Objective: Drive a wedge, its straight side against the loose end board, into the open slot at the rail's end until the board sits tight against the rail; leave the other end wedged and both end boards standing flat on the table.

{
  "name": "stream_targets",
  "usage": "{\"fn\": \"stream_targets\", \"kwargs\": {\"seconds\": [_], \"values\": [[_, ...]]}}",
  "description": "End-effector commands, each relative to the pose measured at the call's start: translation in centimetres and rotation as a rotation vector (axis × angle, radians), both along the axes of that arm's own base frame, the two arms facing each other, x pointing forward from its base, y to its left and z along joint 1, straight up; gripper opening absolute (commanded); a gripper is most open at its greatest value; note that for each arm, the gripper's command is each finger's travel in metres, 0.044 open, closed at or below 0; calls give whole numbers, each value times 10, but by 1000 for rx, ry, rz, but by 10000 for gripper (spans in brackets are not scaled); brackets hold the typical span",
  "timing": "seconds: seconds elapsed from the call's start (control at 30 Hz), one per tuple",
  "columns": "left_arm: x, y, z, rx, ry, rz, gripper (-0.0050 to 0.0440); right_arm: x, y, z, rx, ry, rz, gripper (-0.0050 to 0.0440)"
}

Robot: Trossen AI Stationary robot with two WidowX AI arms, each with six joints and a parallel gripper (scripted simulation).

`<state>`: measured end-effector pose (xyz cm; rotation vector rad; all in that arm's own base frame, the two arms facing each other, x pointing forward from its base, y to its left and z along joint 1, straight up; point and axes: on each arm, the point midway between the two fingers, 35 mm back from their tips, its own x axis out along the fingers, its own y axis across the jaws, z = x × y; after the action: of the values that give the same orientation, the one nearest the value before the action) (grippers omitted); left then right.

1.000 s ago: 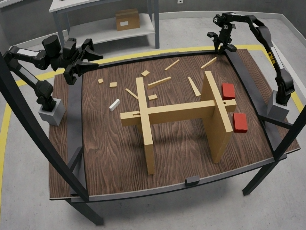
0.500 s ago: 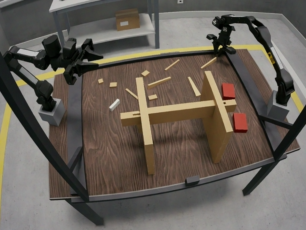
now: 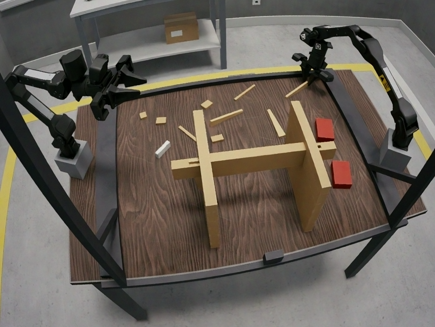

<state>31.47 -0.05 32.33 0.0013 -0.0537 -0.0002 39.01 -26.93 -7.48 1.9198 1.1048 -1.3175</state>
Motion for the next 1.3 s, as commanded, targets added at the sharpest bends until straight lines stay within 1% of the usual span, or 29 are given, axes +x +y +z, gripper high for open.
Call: {"fn": "stream_targets", "kwargs": {"seconds": [0.0,0.03,0.07,0.13,0.17,0.3,0.4,0.43,0.47,0.53,0.57,0.6,0.63,1.1,1.13,1.27], "values": [[-2,0,8,-3,-20,0,180,5,0,1,-9,-16,-1,100],[-2,0,8,-3,-20,0,180,5,1,-2,-7,-13,-1,100],[-2,0,8,-3,-20,0,180,8,-2,4,-18,-24,-1,100],[-2,0,8,-3,-20,0,180,8,-2,4,-18,-24,-1,100],[-2,0,8,-2,-21,0,180,5,2,-5,-7,-14,-1,100],[-2,0,8,-3,-20,0,180,6,5,-13,-3,-9,-1,100],[-2,0,8,-3,-20,0,180,10,-2,2,-23,-31,-2,100],[-2,0,8,-3,-20,0,180,8,-2,-4,-14,-21,-3,100],[-2,0,8,-3,-20,0,180,11,-4,4,-26,-34,-3,100],[-2,0,8,-3,-20,0,180,9,-2,-2,-16,-24,-2,100],[-2,0,8,-3,-20,0,180,12,-5,8,-32,-43,-3,100],[-2,0,8,-3,-20,0,180,12,-5,7,-32,-43,-3,100],[-2,0,8,-3,-20,0,180,12,-5,6,-32,-40,-2,10],[-2,0,8,-3,-20,0,180,10,-2,4,-26,-32,0,10],[-2,0,8,-3,-20,0,180,14,-5,17,-42,-51,0,10],[-2,0,8,-3,-20,0,180,14,-6,21,-45,-54,1,10]]}}
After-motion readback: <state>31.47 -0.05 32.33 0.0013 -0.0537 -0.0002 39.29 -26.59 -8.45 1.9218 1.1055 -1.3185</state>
